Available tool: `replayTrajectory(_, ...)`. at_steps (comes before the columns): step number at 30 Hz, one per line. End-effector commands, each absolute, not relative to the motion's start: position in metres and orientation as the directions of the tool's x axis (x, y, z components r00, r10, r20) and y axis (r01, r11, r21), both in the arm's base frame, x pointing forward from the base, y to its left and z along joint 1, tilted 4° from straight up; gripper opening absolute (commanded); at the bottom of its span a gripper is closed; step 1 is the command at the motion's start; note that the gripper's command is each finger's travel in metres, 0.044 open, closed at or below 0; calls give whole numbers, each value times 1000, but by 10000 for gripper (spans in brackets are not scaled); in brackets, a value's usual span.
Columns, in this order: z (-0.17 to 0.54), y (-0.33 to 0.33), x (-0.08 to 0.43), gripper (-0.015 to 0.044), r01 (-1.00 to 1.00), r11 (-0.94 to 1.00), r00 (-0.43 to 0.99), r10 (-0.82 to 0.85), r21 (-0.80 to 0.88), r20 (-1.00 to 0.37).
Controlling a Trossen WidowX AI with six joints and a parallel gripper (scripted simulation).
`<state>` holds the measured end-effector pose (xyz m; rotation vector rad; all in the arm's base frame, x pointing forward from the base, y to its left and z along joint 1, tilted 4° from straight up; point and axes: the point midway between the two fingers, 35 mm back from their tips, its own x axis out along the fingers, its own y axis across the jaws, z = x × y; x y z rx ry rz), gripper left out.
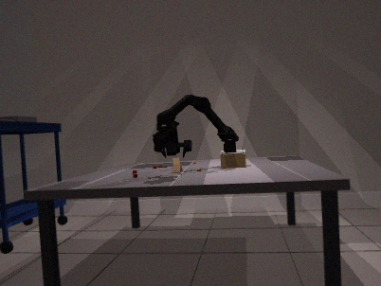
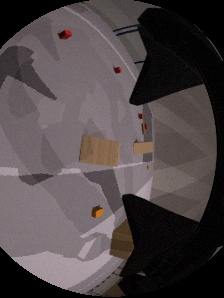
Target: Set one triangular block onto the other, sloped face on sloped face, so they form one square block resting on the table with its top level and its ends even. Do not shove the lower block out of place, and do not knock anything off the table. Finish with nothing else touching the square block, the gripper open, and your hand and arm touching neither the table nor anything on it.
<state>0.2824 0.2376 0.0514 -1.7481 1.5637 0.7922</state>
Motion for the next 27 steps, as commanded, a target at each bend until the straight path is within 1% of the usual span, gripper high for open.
replayTrajectory(1,49,245,285,440,-995,-52,102,-588,-89,-803)
replayTrajectory(4,45,242,286,440,-995,-48,97,-591,-85,-801)
replayTrajectory(15,-25,186,289,440,-999,28,0,-638,-24,-770)
replayTrajectory(27,-29,182,288,440,-999,33,-6,-641,-20,-768)
